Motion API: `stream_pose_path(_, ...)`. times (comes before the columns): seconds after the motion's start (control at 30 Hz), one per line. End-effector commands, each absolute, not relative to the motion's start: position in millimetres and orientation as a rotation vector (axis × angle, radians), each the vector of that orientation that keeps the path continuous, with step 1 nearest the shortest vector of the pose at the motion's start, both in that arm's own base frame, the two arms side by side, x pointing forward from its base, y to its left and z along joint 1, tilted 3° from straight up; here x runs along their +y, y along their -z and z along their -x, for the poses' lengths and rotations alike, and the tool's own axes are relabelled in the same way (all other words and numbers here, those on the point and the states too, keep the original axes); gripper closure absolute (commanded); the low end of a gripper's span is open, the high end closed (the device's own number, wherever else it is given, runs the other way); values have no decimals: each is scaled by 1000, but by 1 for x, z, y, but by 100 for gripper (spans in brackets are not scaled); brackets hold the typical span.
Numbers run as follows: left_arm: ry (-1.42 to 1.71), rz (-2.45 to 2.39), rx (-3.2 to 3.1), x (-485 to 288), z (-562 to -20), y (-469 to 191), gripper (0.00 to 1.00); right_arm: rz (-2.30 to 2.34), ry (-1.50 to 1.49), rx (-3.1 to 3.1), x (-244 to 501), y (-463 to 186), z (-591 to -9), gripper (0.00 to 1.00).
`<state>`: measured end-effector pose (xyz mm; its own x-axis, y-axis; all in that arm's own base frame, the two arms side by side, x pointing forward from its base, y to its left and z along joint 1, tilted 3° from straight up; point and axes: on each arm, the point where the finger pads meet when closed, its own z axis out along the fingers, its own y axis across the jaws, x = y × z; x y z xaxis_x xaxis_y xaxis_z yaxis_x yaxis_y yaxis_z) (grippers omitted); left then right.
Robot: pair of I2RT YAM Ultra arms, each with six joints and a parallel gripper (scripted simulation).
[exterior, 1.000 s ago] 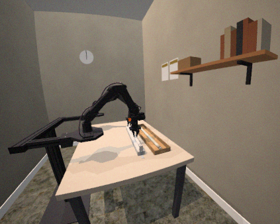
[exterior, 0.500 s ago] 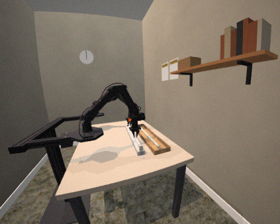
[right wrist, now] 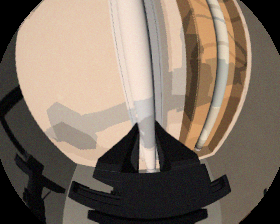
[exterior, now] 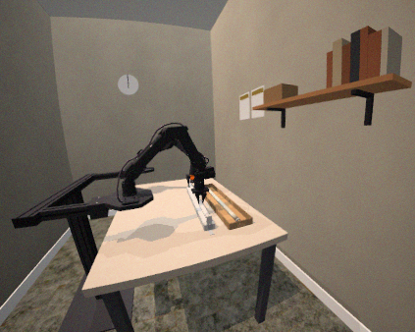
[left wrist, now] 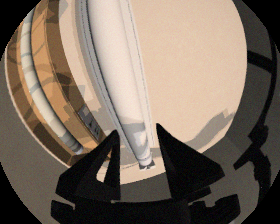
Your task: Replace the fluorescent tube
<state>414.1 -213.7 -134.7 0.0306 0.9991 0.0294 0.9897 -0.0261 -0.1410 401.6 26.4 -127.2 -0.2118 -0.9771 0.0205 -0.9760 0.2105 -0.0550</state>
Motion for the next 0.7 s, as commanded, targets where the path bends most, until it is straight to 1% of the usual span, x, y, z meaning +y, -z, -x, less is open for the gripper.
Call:
stream_pose_path(0.0, -137, 2189, -2105, -221, -418, 130, 51, 1899, 128, 2380, 29, 115, -427, 89)
stream_pose_path(0.1, -137, 2189, -2105, -221, -418, 130, 51, 1899, 128, 2380, 29, 115, -427, 89)
stream_pose_path(0.13, -137, 2189, -2105, -221, -418, 130, 51, 1899, 128, 2380, 29, 115, -427, 51)
stream_pose_path(0.67, -137, 2189, -2105, -221, -418, 130, 51, 1901, 123, 2383, 29, 115, -425, 51)
